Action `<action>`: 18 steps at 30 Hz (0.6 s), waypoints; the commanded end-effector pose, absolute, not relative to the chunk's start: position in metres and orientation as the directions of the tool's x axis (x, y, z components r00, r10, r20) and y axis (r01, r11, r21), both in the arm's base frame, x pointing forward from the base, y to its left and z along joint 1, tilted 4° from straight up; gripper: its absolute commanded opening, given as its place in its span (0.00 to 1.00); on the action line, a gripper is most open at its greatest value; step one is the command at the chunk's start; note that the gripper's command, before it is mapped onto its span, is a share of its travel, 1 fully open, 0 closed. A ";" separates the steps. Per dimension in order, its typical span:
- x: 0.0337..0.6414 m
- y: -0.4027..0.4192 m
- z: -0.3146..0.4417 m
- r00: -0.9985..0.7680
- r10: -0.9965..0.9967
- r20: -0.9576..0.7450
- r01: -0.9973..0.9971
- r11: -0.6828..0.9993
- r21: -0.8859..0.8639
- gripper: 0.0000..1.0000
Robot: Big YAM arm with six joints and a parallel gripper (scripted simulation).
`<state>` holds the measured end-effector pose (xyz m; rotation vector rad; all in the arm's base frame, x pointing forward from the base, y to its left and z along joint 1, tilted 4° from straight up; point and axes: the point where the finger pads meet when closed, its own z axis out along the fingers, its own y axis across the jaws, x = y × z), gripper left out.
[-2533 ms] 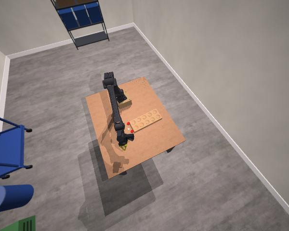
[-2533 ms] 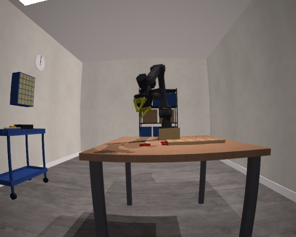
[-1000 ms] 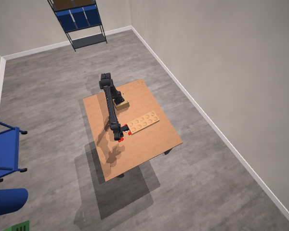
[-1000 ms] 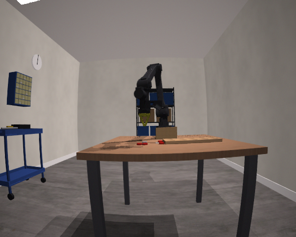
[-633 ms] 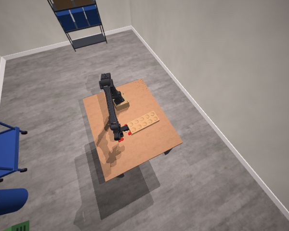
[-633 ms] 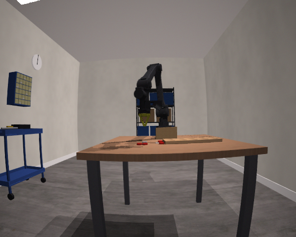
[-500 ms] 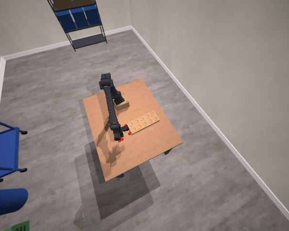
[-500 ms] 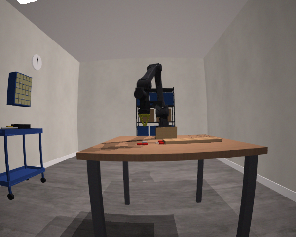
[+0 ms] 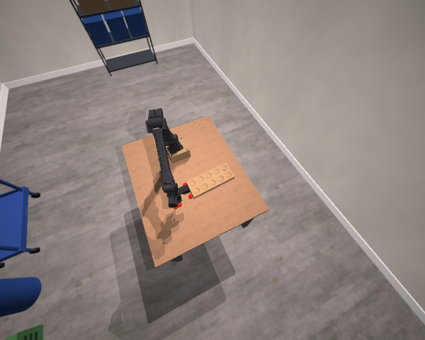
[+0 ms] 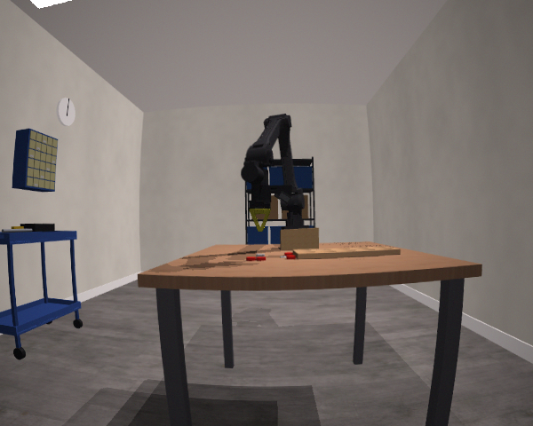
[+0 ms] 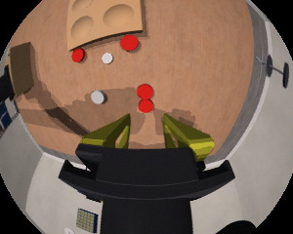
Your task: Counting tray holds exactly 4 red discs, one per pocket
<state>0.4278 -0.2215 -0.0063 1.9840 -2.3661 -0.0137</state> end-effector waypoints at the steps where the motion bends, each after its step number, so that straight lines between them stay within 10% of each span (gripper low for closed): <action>1: 0.427 -0.227 -0.021 -0.170 -0.985 0.036 -0.984 0.171 0.049 0.44; 18: 0.424 -0.227 -0.044 -0.170 -0.985 0.037 -0.984 0.172 0.049 0.44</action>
